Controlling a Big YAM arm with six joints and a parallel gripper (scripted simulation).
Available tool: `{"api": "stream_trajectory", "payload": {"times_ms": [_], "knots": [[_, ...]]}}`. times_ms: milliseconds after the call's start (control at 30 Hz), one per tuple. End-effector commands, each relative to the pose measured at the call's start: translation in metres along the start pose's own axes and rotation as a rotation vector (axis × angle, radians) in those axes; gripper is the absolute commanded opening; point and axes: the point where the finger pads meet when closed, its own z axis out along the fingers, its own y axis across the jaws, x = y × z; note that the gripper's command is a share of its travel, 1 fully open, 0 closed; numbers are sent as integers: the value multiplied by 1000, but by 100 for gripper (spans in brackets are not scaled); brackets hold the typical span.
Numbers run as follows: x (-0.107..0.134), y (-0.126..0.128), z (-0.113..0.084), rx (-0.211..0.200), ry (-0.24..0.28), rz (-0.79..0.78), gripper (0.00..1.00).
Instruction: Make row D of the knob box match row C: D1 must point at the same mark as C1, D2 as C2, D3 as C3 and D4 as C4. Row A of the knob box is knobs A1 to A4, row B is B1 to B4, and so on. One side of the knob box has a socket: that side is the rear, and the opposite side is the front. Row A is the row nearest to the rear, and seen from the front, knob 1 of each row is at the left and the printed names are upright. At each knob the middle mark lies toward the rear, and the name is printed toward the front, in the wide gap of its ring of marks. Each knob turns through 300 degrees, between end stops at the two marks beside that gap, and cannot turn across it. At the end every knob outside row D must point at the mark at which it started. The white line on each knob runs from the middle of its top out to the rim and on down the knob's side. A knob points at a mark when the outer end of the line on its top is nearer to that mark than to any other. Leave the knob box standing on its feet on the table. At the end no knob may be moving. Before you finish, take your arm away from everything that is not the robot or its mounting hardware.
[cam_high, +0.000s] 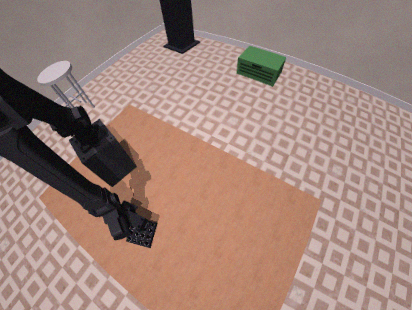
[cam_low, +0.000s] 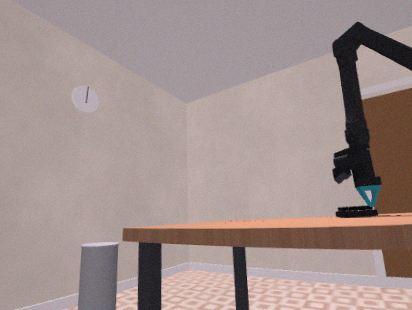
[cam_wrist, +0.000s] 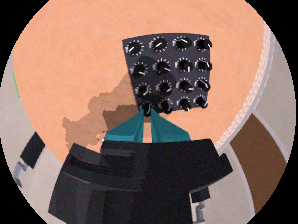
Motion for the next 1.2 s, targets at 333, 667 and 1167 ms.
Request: {"api": "stream_trajectory", "payload": {"times_ms": [333,667,1167], "knots": [[-7,3,4,-5,-16,-183,8],[-7,3,4,-5,-16,-204,8],[-7,3,4,-5,-16,-201,8]]}}
